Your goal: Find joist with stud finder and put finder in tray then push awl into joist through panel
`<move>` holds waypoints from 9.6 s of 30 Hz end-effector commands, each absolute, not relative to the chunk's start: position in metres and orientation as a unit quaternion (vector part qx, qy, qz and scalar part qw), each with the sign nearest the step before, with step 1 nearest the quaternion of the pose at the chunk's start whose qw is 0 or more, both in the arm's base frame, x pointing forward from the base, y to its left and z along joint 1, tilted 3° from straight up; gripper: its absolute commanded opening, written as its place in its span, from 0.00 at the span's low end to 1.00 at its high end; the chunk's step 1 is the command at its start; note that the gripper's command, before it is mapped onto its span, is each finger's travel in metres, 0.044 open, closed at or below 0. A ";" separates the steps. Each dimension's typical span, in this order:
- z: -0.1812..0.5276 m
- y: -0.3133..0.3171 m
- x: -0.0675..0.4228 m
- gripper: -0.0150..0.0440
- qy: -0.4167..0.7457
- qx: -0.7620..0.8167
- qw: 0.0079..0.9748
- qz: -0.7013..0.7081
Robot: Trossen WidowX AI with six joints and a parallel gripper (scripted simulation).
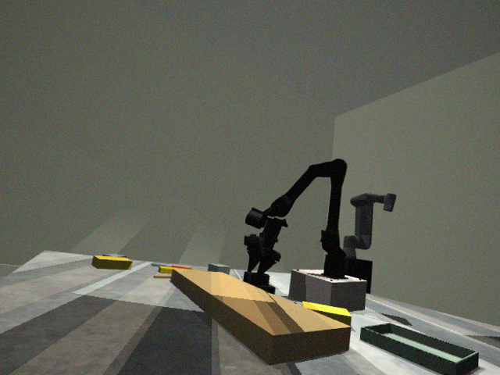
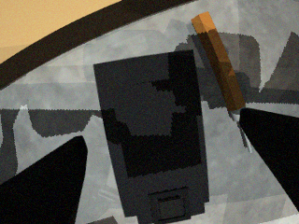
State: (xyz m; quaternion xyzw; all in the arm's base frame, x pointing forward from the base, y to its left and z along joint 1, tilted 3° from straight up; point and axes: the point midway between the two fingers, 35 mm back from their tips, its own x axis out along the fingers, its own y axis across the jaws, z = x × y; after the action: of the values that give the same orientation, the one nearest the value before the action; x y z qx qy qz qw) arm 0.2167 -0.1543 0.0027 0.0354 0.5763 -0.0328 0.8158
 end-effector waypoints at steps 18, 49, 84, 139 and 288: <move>-0.023 -0.150 0.214 0.86 0.580 0.040 0.813 -0.030; -0.018 -0.151 0.215 0.41 0.580 0.040 0.813 -0.030; 0.099 -0.162 0.271 0.25 0.578 0.009 0.816 0.007; 0.054 -0.146 0.386 0.25 0.572 -0.040 0.817 0.069; 0.038 0.133 0.345 0.25 0.572 -0.030 0.816 0.075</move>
State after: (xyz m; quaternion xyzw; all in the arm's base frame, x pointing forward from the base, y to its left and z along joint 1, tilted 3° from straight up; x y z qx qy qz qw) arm 0.3451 0.1257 0.0379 -0.0315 0.5712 0.0737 0.8169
